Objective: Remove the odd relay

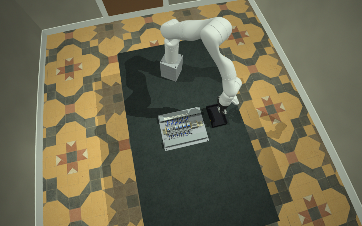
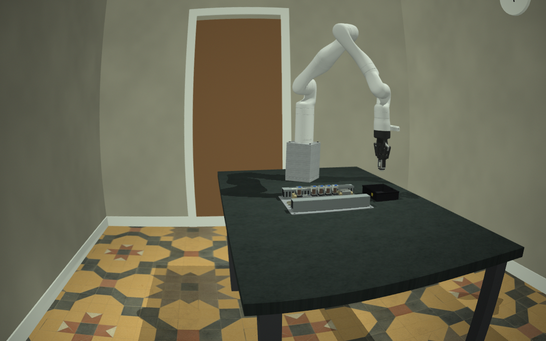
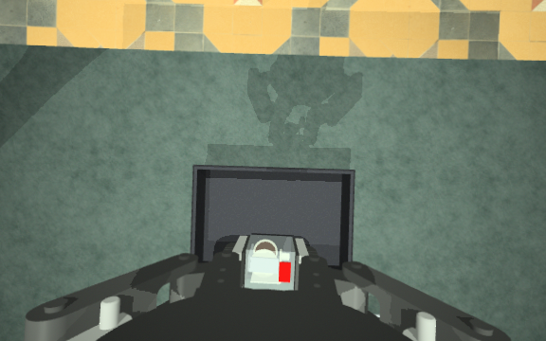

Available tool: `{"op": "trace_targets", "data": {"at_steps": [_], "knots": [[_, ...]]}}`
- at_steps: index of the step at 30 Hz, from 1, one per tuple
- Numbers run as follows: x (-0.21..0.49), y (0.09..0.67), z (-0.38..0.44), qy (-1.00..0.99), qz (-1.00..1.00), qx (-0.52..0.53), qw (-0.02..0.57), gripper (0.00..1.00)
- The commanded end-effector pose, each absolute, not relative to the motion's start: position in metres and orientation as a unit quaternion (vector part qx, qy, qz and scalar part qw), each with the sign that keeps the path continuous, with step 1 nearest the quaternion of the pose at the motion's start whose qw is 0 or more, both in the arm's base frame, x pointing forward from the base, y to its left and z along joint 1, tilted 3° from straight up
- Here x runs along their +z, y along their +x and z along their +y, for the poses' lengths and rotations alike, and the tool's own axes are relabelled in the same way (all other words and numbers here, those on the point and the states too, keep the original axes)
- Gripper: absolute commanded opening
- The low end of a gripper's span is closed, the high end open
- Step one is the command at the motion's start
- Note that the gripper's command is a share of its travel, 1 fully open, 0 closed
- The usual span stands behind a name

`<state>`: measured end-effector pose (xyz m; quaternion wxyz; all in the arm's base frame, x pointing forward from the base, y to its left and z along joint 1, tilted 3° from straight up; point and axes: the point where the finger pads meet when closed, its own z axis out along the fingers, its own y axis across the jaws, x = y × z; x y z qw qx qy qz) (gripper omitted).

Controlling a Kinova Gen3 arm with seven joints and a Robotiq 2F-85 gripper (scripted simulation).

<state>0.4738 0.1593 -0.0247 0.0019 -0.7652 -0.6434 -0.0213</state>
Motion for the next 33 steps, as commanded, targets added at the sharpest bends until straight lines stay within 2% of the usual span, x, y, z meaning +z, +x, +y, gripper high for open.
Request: {"op": "trace_targets", "data": {"at_steps": [1,33], "knots": [[-0.024,0.474,0.160,-0.765,-0.643,-0.022,0.002,0.00],[-0.067,0.476,0.161,-0.765,-0.643,-0.022,0.002,0.00]]}}
